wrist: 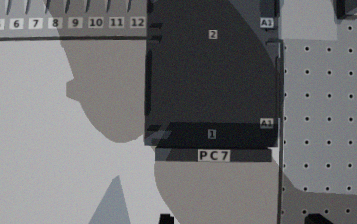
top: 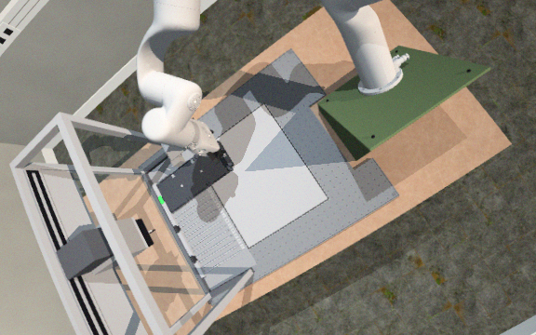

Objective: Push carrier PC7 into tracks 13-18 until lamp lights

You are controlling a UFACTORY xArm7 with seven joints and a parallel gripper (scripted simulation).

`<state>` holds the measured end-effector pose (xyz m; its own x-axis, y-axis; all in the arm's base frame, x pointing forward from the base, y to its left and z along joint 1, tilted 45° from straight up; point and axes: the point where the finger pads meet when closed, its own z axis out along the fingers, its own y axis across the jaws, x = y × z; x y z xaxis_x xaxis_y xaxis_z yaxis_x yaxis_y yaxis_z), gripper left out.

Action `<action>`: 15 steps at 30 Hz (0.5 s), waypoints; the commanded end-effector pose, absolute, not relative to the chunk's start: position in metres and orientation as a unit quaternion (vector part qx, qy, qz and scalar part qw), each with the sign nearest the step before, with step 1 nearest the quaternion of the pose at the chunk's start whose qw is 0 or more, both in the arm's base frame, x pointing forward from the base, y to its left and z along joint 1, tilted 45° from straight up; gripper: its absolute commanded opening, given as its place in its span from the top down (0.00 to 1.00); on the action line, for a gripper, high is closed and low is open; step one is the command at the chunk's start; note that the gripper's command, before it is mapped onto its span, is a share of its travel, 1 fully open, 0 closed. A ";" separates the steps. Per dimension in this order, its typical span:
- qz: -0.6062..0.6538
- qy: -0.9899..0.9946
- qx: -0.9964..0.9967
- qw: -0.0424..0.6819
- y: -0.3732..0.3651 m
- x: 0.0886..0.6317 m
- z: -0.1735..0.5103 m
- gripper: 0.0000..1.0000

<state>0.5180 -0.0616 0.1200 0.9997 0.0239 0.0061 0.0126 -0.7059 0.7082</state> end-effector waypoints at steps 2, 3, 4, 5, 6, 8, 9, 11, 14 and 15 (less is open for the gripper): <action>0.009 0.011 0.924 0.383 -0.053 0.519 0.127 0.18; 0.009 0.011 0.924 0.383 -0.052 0.519 0.128 0.18; 0.009 0.011 0.924 0.383 -0.052 0.519 0.128 0.18; 0.009 0.011 0.924 0.383 -0.052 0.519 0.128 0.18; 0.009 0.011 0.924 0.383 -0.051 0.519 0.129 0.18; 0.009 0.011 0.924 0.383 -0.049 0.519 0.132 0.18; 0.009 0.011 0.924 0.383 -0.048 0.519 0.133 0.18; 0.009 0.011 0.924 0.383 -0.045 0.519 0.135 0.18; 0.009 0.011 0.924 0.383 -0.044 0.519 0.137 0.18; 0.009 0.011 0.924 0.383 -0.044 0.519 0.137 0.18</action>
